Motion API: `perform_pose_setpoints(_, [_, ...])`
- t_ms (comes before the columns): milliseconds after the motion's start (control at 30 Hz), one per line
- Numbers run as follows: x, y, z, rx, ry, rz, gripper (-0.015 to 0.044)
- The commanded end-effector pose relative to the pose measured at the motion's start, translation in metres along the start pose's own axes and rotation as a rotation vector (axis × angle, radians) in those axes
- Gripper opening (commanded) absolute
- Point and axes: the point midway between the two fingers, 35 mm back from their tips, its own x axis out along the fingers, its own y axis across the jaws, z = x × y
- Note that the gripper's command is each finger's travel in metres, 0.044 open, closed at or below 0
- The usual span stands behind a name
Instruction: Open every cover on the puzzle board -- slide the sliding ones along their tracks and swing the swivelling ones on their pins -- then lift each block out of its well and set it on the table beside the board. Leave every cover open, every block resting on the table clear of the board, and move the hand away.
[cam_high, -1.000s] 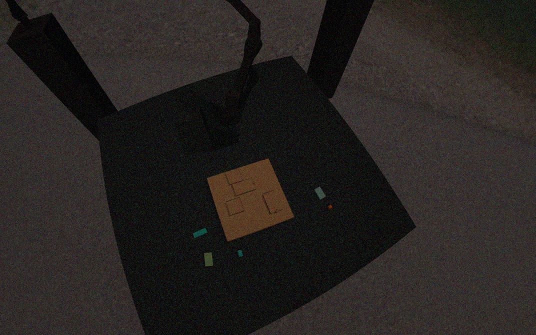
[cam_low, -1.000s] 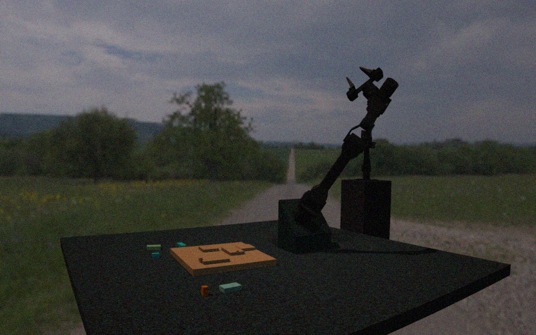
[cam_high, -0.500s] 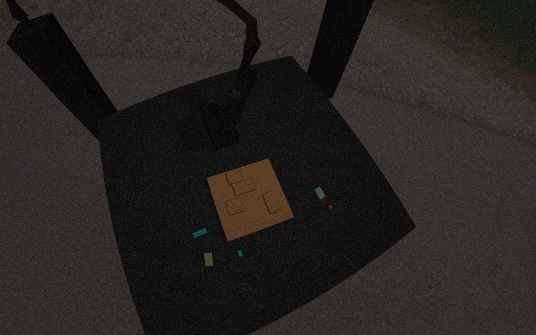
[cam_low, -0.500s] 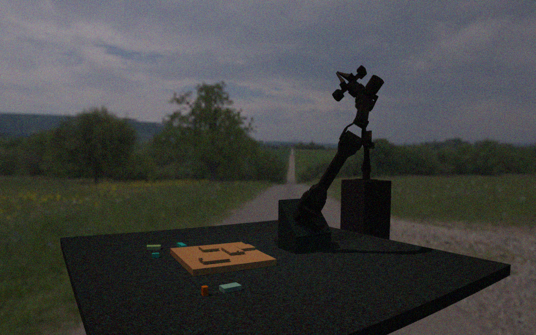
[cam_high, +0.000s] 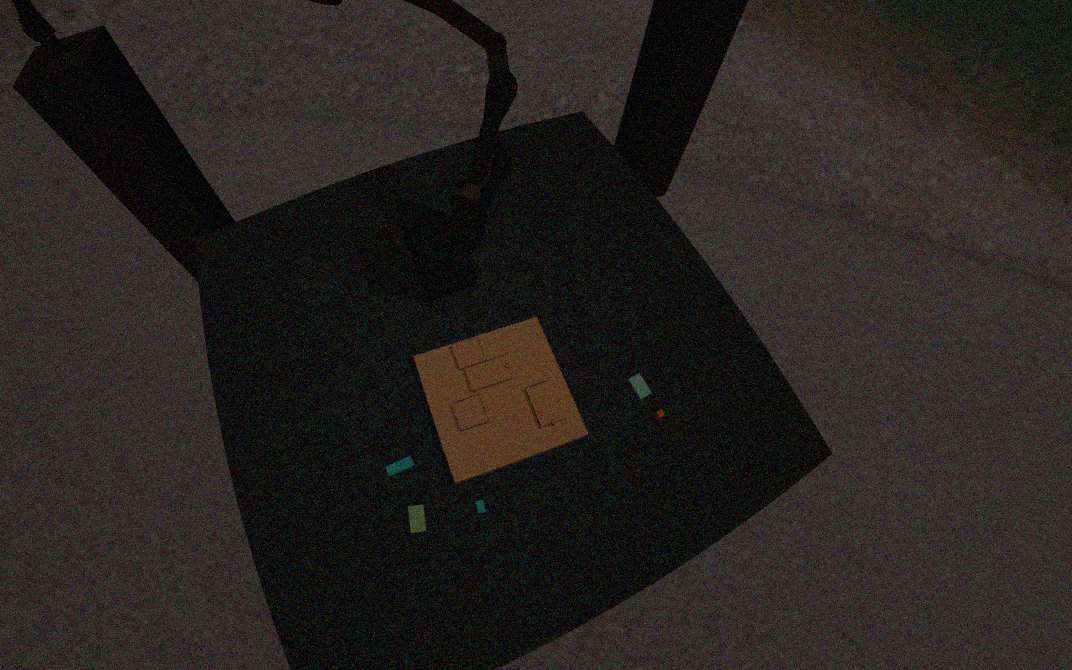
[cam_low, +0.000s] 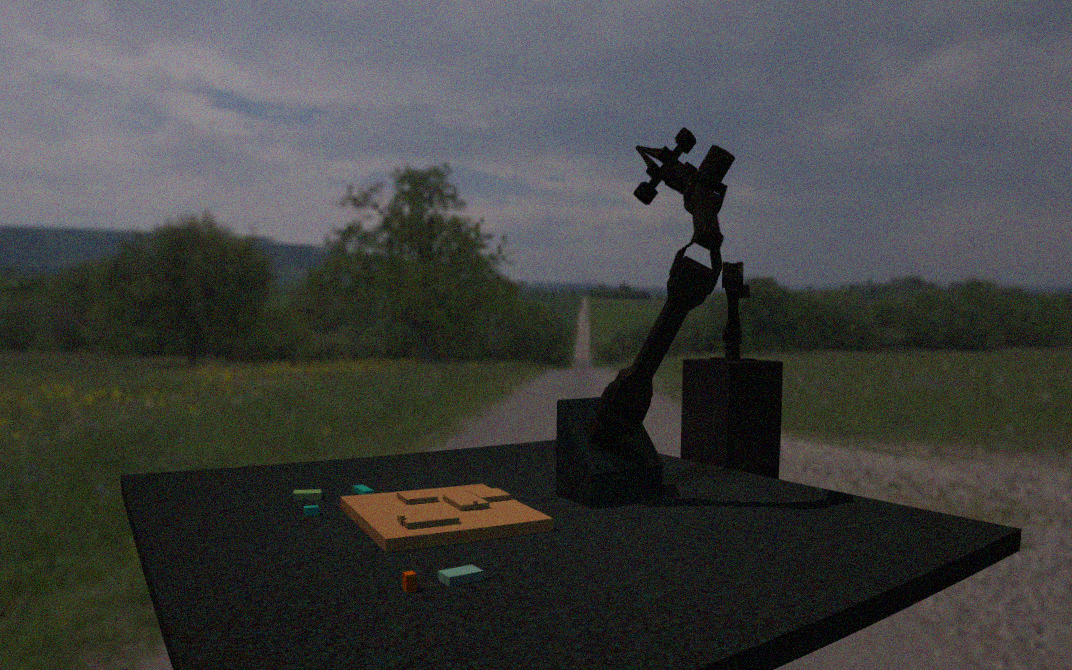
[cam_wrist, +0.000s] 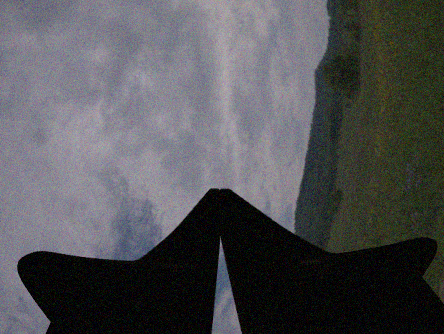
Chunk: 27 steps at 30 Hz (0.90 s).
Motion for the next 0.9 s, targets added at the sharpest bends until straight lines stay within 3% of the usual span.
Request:
perform_pose_setpoints(0, [0.013, -0.013, -0.004, -0.017, 0.014, -0.029, 0.0000])
perform_pose_setpoints(867, [0.089, -0.113, -0.054, -0.196, 0.160, -0.238, 0.0000])
